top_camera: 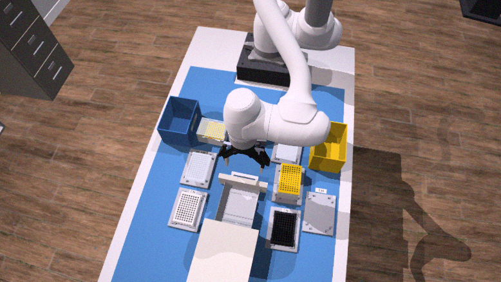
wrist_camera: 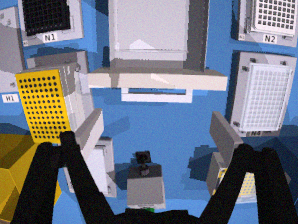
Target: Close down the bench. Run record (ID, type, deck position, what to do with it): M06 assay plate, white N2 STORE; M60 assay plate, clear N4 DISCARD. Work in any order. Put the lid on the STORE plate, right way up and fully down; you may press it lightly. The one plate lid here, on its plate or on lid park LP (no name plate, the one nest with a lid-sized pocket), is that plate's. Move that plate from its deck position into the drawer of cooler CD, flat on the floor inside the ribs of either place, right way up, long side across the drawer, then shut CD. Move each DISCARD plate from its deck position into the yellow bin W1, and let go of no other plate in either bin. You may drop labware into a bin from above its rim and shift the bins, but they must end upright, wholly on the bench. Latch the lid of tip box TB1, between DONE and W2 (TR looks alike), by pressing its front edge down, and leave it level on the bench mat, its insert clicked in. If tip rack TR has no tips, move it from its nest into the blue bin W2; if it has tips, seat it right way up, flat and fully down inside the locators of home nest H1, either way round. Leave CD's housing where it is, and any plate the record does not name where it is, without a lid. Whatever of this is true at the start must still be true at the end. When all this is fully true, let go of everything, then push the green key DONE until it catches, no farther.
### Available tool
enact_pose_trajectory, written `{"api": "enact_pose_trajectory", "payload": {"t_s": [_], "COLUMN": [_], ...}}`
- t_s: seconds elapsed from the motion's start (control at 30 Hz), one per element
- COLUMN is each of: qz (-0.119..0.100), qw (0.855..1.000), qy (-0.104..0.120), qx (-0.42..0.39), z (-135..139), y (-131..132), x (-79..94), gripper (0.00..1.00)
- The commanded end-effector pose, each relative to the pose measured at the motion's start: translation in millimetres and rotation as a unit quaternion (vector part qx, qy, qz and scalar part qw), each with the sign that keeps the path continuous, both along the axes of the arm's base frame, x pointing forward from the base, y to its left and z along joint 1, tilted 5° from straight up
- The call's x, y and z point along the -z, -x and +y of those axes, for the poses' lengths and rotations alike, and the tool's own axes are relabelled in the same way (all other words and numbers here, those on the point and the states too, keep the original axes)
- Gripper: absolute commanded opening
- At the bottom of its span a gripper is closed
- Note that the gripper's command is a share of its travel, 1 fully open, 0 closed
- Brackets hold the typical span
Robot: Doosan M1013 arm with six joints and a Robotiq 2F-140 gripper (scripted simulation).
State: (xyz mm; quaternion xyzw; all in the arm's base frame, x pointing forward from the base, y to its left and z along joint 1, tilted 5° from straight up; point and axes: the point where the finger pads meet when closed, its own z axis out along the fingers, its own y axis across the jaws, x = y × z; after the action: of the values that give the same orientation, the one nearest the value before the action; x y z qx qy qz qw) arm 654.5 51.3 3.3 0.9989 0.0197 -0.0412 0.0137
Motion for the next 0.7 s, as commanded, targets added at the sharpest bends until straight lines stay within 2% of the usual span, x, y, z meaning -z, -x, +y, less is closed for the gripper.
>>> {"api": "enact_pose_trajectory", "payload": {"t_s": [0.0,0.33,0.57,0.6,0.67], "qz": [0.0,0.0,0.0,0.0,0.0], "qw": [1.0,1.0,1.0,1.0,1.0], "qy": [0.0,0.0,0.0,0.001,0.001], "qx": [0.0,0.0,0.0,0.009,0.009], "z": [0.2,0.5,0.5,2.9,7.7], "y": [-0.4,-1.2,-1.2,2.0,8.3], "x": [-4.7,-14.7,-14.7,-15.0,-15.7], "gripper": [0.87,0.87,0.87,0.66,0.66]}}
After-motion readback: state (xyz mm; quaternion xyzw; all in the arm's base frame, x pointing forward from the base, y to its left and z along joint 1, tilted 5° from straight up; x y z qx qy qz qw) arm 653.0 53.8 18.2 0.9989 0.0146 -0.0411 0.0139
